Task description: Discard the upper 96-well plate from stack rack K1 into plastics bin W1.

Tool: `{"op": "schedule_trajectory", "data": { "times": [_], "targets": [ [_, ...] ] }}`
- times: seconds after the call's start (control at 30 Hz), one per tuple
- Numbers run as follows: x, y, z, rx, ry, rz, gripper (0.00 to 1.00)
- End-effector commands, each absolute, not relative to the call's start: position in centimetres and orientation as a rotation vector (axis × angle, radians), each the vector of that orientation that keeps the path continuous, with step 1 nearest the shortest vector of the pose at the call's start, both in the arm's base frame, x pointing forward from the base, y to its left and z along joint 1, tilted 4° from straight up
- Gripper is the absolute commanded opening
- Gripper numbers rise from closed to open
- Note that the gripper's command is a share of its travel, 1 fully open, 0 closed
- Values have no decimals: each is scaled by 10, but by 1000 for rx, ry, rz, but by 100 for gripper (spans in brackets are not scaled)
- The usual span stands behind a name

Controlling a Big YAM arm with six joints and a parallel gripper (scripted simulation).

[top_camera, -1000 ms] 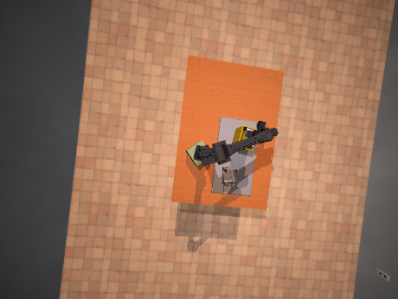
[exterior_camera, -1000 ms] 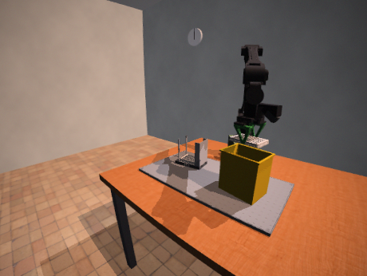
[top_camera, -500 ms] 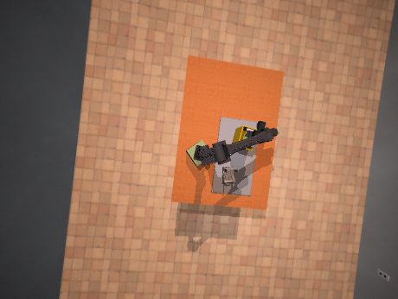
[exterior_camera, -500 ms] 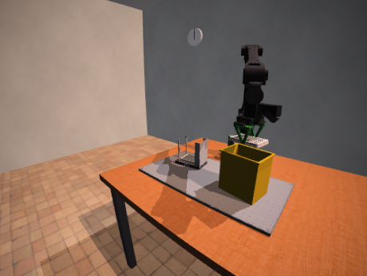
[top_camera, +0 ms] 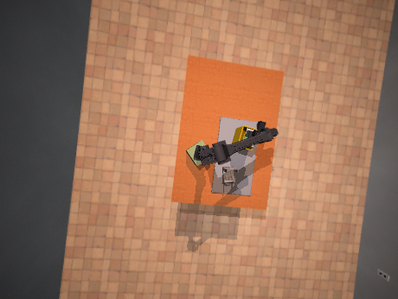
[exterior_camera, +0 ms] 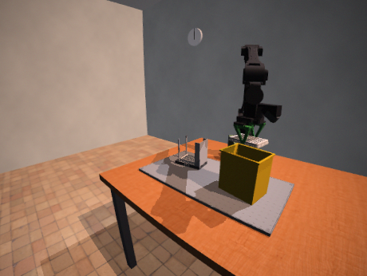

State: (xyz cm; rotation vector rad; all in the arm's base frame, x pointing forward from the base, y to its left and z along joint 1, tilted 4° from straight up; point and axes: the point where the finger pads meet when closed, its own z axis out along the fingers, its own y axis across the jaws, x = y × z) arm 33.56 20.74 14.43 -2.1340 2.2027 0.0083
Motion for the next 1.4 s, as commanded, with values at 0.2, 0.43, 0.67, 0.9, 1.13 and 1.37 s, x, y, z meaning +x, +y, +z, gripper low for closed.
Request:
{"op": "schedule_trajectory", "data": {
  "times": [0.2, 0.43, 0.67, 0.9, 1.13, 1.37],
  "targets": [
    [352, 210, 145, -2100, 2186, -6, 0],
    [349, 208, 128, -2107, 2199, -1, 0],
    [348, 208, 116, -2107, 2205, 1, 0],
    [350, 215, 130, -2101, 2176, -5, 0],
    [350, 215, 130, -2101, 2176, -5, 0],
    [350, 215, 130, -2101, 2176, -5, 100]
  ]
}}
